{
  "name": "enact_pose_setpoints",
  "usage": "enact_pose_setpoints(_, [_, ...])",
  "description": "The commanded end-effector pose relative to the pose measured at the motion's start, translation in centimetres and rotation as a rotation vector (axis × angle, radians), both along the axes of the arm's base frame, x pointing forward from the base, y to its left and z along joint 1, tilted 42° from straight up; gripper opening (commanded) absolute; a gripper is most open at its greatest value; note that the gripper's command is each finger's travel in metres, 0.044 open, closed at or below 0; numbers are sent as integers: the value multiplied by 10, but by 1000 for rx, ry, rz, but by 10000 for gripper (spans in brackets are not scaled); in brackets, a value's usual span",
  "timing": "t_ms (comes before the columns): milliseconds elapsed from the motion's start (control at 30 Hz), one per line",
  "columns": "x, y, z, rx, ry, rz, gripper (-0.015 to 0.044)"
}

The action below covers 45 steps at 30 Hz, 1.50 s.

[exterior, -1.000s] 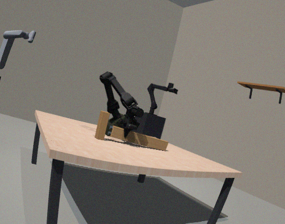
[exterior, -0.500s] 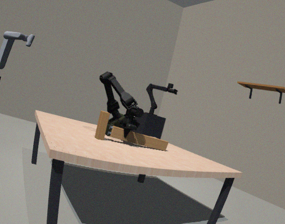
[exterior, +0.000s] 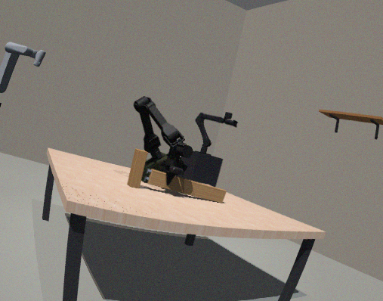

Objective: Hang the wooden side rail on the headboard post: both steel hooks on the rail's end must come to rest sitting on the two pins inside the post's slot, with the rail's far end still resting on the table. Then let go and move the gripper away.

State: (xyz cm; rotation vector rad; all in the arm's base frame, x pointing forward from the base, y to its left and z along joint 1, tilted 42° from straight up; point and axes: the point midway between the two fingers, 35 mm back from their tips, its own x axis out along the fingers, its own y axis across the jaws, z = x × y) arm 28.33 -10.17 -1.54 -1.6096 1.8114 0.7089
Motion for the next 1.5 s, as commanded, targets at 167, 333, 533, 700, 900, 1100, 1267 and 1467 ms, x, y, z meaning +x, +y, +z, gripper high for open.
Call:
enact_pose_setpoints(167, [6, 0, 4, 1, -22, 4, 0])
enact_pose_setpoints(333, [7, 0, 5, 1, -22, 4, 0])
enact_pose_setpoints(533, [8, 0, 6, 1, -22, 4, 0])
enact_pose_setpoints(700, [8, -1, 6, 1, -22, 4, 0])
enact_pose_setpoints(900, [9, -2, 6, 1, -22, 4, 0])
enact_pose_setpoints(1100, [9, -2, 7, 1, -22, 4, 0])
enact_pose_setpoints(1267, [10, -3, 7, 1, -22, 4, 0])
enact_pose_setpoints(1467, [10, -3, 7, 1, -22, 4, 0])
